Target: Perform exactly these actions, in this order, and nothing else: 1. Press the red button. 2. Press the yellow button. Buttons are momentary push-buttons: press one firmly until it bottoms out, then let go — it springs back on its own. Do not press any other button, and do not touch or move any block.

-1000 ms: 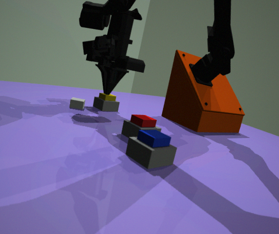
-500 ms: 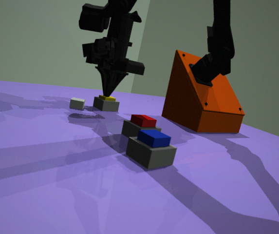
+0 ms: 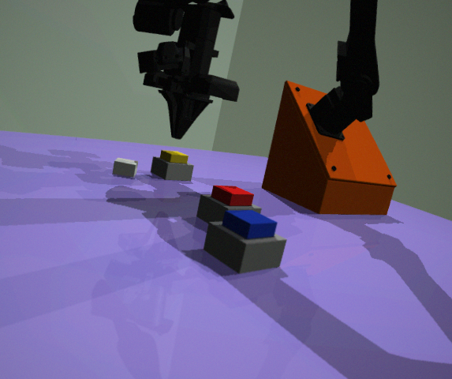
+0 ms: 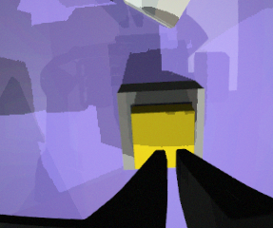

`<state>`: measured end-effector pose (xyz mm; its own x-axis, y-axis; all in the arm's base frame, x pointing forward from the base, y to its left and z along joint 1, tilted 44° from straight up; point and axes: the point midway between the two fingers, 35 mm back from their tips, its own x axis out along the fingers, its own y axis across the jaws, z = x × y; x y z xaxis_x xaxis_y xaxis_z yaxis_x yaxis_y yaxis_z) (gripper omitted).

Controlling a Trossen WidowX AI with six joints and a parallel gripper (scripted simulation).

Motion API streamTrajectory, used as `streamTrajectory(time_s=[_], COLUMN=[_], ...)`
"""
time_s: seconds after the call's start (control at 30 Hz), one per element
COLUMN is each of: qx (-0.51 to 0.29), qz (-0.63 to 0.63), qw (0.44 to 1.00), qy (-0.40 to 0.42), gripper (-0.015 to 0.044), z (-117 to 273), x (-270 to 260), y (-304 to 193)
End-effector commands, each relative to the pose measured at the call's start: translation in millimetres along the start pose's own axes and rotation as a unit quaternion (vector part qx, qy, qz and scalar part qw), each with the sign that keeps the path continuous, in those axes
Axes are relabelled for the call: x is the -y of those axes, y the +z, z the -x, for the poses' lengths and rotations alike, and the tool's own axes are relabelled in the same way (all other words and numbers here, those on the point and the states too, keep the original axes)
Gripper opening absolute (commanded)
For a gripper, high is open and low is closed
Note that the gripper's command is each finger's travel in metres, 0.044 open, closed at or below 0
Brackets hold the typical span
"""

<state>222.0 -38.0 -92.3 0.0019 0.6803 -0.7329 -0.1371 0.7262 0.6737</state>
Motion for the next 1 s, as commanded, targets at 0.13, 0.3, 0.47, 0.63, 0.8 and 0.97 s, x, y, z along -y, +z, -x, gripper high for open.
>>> streamTrajectory(time_s=[0.13,0.3,0.47,0.63,0.8,0.97], qx=[-0.004,-0.002,-0.001,0.001,-0.001,-0.003], qz=[0.022,0.038,0.027,0.016,0.005,0.002], qw=[1.0,0.999,0.999,1.0,1.0,1.0], qy=[-0.014,-0.024,-0.028,-0.019,0.001,0.008], gripper=[0.0178,0.0309,0.04,0.04,0.04,0.04], z=[16.8,28.5,39.8,50.8,63.3,67.7], x=[-35.8,-84.1,-152.8,-231.4,-302.4,-321.1], y=[28.6,54.2,72.3,69.6,45.9,35.6])
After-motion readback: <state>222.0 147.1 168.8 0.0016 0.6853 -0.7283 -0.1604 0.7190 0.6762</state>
